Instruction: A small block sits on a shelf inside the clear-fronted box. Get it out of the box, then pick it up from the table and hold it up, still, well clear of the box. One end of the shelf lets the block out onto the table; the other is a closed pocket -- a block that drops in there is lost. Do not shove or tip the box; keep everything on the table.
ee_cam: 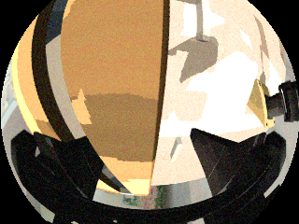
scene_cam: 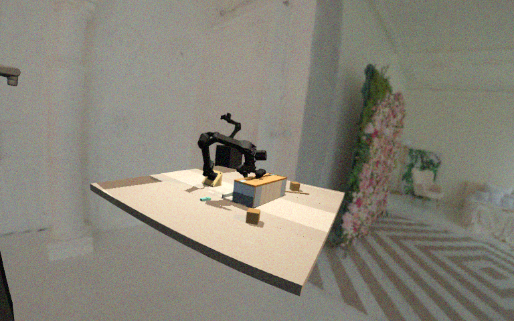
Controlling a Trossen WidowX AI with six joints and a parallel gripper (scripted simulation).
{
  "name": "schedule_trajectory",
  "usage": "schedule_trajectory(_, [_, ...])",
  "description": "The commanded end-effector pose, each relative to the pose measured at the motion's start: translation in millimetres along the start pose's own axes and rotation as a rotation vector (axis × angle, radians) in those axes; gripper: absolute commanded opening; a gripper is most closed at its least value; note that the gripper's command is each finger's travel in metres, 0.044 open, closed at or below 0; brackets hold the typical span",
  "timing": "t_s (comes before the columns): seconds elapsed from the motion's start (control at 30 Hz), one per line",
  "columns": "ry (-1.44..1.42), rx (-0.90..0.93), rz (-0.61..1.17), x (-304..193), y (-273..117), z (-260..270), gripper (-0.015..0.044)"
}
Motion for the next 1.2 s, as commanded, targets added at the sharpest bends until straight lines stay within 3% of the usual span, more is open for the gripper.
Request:
schedule_trajectory(0.0, [0.002, -0.001, 0.001, -9.0, 3.5, 0.4, 0.0400])
schedule_trajectory(0.7, [0.002, 0.000, 0.003, -52.6, 19.1, 1.9, 0.0400])
schedule_trajectory(1.17, [0.002, 0.000, 0.002, -40.9, 15.0, 1.3, 0.0400])
Point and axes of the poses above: the point midway between the two fingers, 35 mm back from their tips, its own y axis out along the fingers, its own z axis across the jaws, x = y × z, the point moved 2 cm from there along -y, back along the fingers, and after that the axes turned 2 degrees about -y, right-handed, at the moved point
